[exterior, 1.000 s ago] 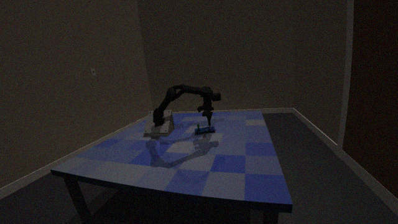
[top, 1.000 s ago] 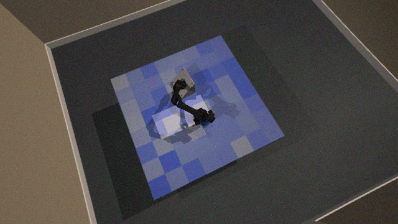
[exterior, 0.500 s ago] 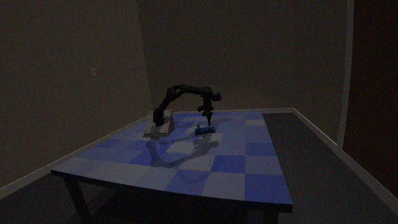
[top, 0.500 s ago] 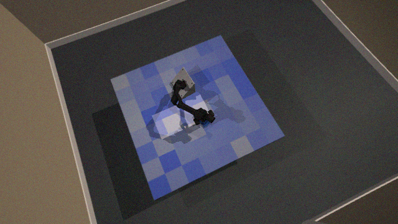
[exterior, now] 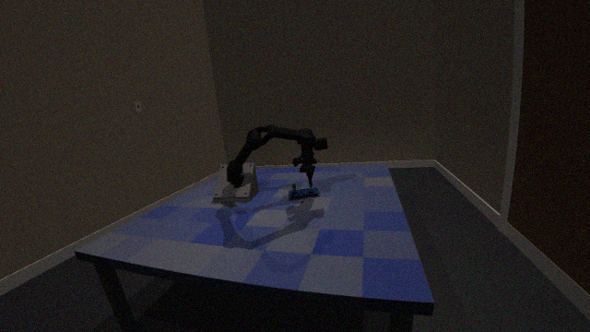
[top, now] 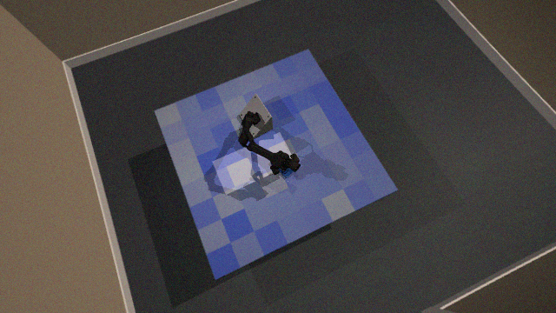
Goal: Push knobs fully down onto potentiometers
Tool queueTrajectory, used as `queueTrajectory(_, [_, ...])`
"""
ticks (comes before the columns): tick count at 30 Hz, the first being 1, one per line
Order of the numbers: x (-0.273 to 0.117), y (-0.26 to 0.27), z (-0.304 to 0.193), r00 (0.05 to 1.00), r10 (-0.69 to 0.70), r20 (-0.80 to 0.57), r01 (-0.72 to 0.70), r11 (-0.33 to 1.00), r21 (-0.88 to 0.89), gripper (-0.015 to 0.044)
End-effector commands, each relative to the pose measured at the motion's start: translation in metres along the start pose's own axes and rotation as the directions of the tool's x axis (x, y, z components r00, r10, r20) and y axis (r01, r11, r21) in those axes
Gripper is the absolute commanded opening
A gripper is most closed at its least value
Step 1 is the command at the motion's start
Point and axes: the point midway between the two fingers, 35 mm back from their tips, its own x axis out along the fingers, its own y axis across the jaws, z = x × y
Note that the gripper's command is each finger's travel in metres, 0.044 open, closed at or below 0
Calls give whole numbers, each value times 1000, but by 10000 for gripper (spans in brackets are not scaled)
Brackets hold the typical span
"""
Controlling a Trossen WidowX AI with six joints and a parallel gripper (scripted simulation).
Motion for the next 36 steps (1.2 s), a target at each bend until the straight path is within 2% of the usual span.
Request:
queueTrajectory(1, [6,2,0,1000,3,3,-3,1000,1,0])
queueTrajectory(36, [20,2,0,1000,4,3,-4,1000,1,0])
